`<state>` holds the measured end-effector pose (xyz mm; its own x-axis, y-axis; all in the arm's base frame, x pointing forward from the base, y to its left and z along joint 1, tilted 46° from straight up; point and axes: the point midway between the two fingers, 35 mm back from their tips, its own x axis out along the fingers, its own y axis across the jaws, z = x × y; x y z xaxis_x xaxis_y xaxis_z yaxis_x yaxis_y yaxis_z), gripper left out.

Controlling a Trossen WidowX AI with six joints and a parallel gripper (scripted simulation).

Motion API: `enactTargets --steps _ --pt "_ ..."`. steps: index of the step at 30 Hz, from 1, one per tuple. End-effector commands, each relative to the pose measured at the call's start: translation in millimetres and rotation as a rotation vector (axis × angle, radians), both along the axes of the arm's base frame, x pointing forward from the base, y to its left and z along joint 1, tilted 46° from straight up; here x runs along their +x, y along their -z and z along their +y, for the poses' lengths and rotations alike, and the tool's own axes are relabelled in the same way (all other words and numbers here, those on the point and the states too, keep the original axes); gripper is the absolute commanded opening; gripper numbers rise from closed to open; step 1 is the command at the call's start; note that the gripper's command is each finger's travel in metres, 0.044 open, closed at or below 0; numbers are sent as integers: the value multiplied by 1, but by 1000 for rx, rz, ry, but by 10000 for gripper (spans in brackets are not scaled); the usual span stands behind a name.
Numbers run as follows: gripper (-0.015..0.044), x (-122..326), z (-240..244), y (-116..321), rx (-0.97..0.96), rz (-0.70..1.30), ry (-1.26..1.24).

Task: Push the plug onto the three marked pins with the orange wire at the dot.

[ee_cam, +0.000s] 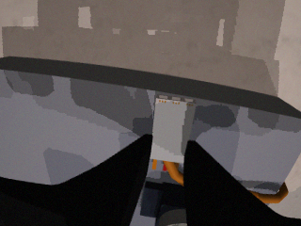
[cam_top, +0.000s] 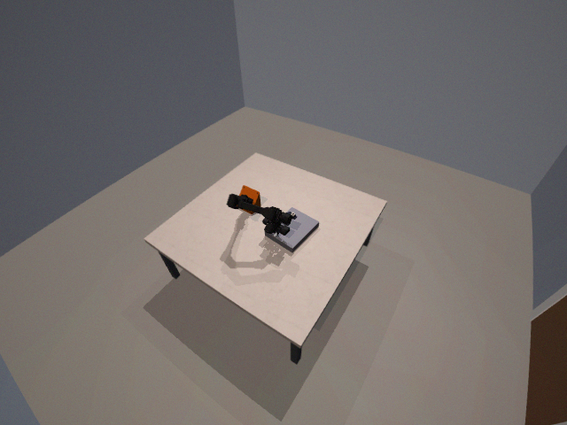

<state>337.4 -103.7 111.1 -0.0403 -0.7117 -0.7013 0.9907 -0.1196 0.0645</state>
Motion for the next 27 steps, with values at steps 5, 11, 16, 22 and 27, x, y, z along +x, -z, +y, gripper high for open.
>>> enactTargets --steps 5,11,16,22,27 --pt "0 3 20 -19 1 -2 2" --pt "0 2 39 -38 1 -1 2" --pt "0 -3 48 -31 11 58 -59" --pt "0 -16 70 -16 31 201 -208" --pt "0 -30 86 -4 45 322 -333"
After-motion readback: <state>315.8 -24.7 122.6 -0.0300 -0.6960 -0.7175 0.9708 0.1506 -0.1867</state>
